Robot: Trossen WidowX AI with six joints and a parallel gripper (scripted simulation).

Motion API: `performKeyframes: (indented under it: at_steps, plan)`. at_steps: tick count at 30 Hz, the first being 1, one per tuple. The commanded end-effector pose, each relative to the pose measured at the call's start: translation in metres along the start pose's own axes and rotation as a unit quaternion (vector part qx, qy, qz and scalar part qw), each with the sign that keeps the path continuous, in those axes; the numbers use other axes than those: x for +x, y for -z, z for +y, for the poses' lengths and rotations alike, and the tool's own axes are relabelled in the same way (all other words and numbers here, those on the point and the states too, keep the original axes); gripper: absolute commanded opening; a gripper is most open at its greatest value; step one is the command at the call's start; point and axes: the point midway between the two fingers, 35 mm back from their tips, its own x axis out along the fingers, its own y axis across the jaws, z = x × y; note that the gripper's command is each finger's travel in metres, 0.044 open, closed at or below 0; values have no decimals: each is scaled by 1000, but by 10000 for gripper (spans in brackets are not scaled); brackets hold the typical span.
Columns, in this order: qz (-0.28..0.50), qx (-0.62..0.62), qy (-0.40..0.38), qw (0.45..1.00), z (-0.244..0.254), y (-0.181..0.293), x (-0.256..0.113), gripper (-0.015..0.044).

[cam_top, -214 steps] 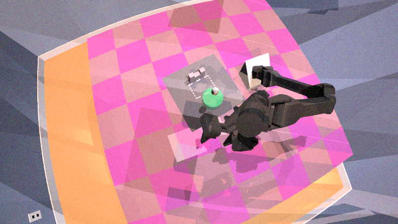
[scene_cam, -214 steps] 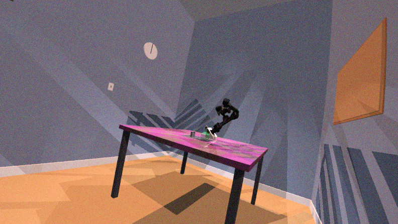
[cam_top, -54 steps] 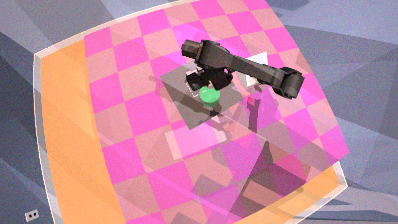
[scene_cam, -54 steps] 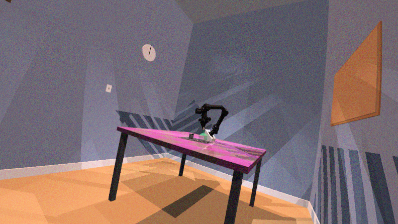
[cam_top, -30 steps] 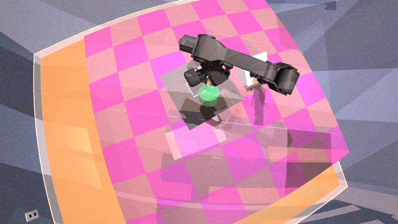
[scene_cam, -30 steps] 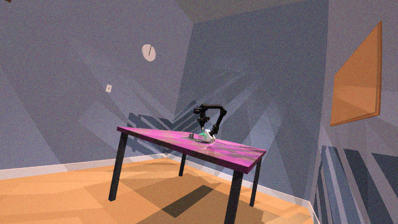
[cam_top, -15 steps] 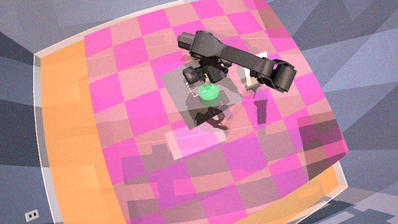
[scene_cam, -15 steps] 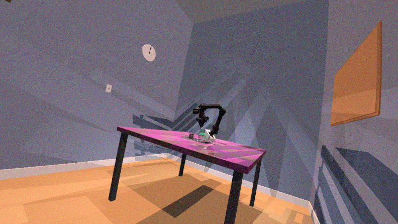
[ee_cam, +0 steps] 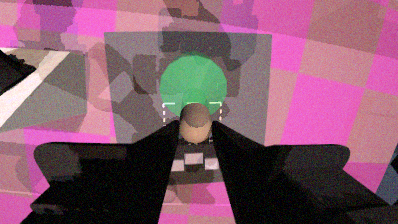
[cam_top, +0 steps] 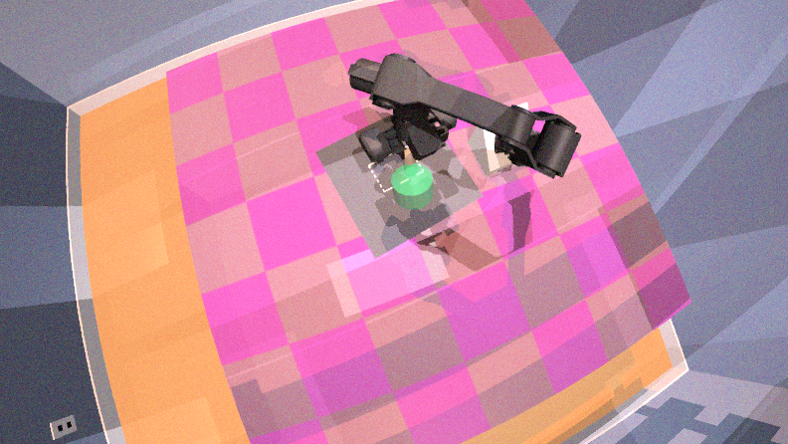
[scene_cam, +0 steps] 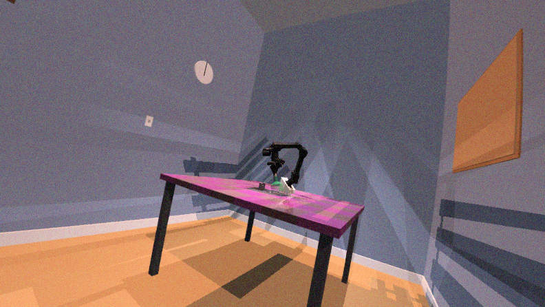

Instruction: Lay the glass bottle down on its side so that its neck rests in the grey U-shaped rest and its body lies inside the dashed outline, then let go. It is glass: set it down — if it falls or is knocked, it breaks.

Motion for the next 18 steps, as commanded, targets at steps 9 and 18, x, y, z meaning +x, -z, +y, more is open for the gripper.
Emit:
performKeyframes:
  at_steps: [9, 18]
  plan:
    - [-3, 2, 0, 1000, 0, 15, -2, 118]
    - [-9, 5, 1, 1000, -1, 22, -2, 118]
